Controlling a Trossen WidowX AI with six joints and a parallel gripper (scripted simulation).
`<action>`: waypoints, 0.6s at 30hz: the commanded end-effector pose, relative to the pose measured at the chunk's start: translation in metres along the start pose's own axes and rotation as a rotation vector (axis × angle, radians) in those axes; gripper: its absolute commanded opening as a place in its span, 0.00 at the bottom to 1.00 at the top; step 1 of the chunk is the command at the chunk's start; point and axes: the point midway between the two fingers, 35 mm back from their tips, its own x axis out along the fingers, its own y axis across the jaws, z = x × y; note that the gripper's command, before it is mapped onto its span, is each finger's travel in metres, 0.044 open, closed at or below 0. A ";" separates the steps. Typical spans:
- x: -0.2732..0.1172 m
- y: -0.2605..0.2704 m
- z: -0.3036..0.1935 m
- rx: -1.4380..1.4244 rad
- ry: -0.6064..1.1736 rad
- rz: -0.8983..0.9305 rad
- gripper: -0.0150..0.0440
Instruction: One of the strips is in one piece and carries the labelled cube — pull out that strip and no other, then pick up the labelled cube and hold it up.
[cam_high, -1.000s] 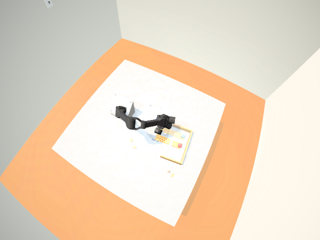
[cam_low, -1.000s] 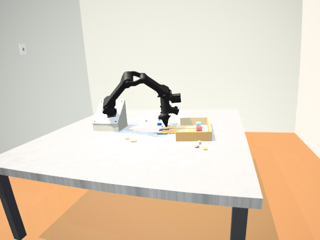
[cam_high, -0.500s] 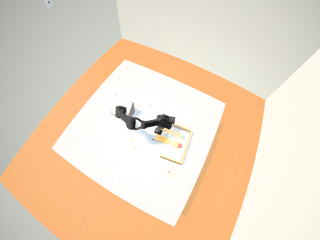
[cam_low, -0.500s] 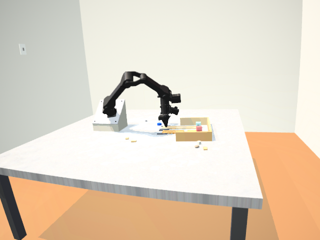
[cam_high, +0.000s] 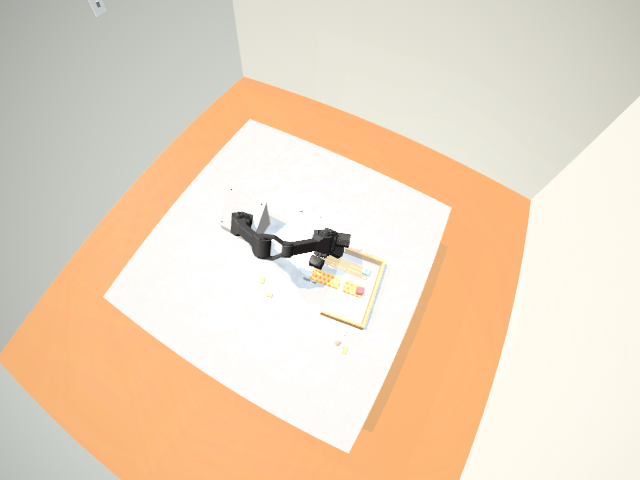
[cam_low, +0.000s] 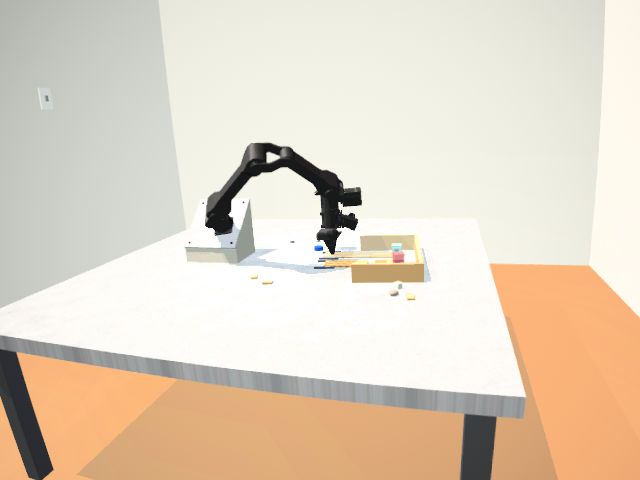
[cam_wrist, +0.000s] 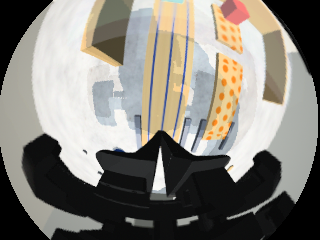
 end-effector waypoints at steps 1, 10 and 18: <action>0.001 0.000 0.000 -0.003 -0.001 -0.003 0.25; 0.002 0.000 0.000 -0.003 -0.001 -0.003 0.25; 0.003 0.000 0.000 -0.003 -0.001 -0.003 0.25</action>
